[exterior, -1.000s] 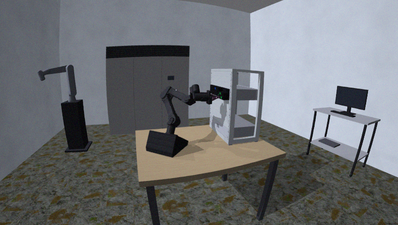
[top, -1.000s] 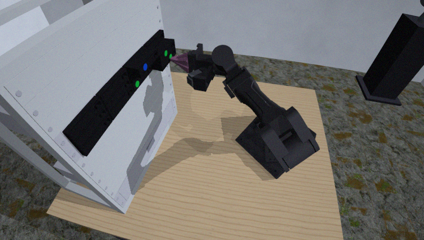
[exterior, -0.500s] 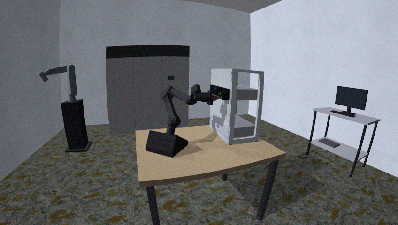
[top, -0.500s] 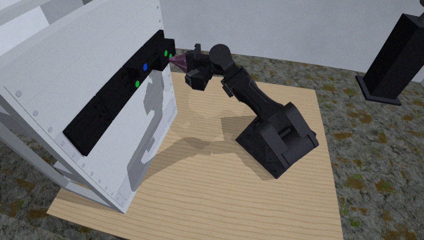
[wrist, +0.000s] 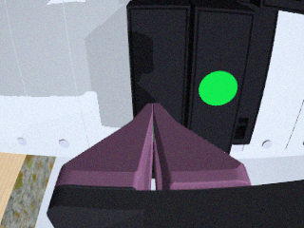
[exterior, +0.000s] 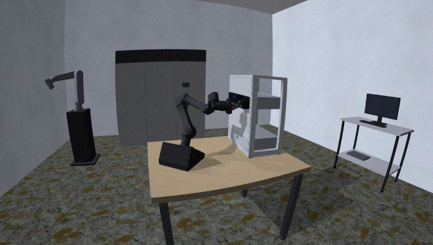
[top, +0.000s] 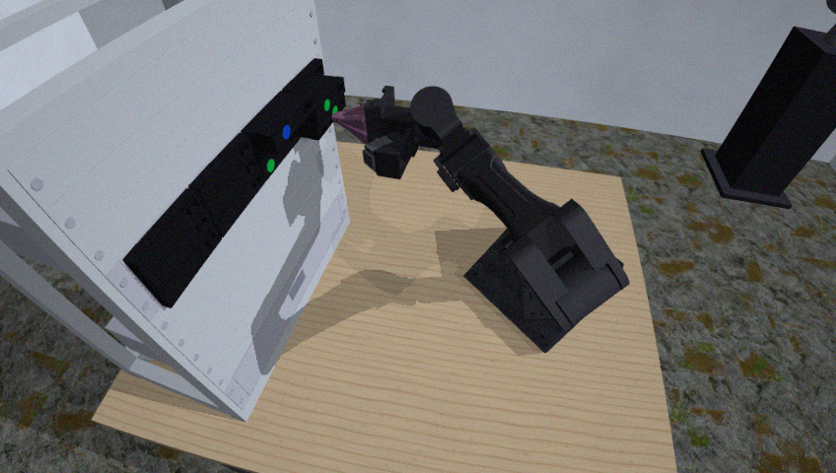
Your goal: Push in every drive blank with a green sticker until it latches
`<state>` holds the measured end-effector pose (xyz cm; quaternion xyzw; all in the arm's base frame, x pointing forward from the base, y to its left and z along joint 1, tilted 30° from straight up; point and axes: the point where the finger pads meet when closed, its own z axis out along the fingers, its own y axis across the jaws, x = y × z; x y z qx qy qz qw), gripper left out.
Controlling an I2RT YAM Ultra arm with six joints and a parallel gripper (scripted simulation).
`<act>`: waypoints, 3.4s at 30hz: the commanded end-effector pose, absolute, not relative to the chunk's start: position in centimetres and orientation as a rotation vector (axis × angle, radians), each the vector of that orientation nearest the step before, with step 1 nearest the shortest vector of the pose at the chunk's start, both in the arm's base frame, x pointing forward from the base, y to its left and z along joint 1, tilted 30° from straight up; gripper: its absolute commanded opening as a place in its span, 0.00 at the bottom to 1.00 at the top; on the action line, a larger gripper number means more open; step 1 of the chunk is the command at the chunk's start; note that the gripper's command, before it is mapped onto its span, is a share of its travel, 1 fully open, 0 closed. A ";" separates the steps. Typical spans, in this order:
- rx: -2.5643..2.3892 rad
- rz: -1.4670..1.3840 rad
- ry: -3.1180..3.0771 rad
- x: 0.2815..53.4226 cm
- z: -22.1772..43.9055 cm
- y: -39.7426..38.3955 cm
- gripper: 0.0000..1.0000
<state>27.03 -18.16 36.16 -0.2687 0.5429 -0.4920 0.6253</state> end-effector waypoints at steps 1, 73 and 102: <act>-0.602 -1.150 1.234 28.0 38.0 -18.7 0.00; -0.603 -1.161 1.211 29.1 39.6 -18.8 0.00; -0.603 -1.162 1.210 29.3 40.1 -18.8 0.00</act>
